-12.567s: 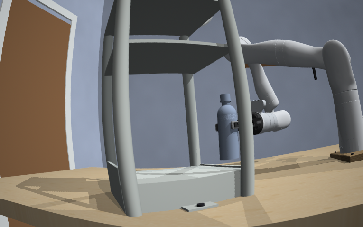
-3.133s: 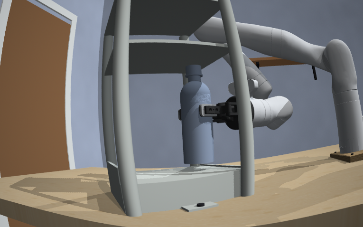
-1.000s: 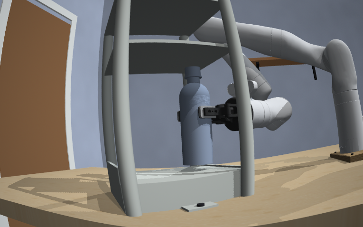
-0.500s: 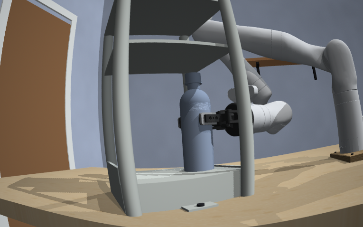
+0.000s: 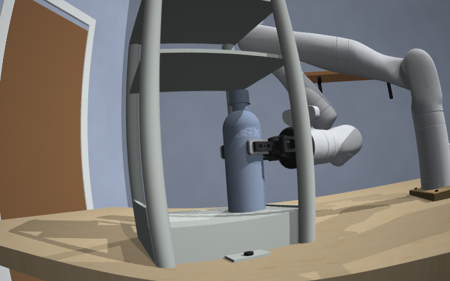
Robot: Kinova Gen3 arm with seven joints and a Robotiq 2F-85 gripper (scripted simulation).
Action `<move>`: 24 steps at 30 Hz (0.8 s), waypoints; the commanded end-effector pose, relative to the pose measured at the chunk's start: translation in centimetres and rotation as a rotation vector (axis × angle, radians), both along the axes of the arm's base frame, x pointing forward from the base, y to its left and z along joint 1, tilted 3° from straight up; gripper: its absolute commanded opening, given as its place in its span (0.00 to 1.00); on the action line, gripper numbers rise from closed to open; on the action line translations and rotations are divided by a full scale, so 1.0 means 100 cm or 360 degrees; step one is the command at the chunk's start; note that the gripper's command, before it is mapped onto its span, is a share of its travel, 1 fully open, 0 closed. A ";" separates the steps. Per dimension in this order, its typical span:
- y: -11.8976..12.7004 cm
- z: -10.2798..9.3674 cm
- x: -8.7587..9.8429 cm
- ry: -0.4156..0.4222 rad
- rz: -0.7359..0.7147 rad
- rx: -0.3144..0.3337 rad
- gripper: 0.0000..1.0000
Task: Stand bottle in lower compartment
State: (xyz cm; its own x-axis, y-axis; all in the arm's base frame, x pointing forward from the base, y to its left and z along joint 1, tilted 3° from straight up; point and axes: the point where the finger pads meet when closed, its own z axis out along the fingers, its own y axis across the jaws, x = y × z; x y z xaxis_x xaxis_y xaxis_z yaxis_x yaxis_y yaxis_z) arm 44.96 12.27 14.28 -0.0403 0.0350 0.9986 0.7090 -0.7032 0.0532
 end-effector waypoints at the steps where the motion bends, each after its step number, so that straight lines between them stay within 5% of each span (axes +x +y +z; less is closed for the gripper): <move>1: -0.001 -0.001 0.001 -0.0010 -0.0004 -0.0005 0.00; 15: -0.001 -0.001 0.001 -0.0010 -0.0004 -0.0005 0.00; 16: -0.001 -0.001 0.001 -0.0010 -0.0004 -0.0005 0.16; 18: -0.001 -0.001 0.001 -0.0010 -0.0004 -0.0005 0.16; 19: -0.001 -0.001 0.001 -0.0010 -0.0004 -0.0005 0.32; 21: -0.001 -0.001 0.001 -0.0010 -0.0004 -0.0005 0.32; 22: -0.001 -0.001 0.001 -0.0010 -0.0004 -0.0005 0.48; 24: -0.001 -0.001 0.001 -0.0010 -0.0004 -0.0005 0.48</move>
State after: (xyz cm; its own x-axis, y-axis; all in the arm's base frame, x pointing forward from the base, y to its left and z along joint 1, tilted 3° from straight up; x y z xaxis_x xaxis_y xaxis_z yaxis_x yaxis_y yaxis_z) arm 44.96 12.27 14.28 -0.0403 0.0349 0.9986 0.7090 -0.7032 0.0532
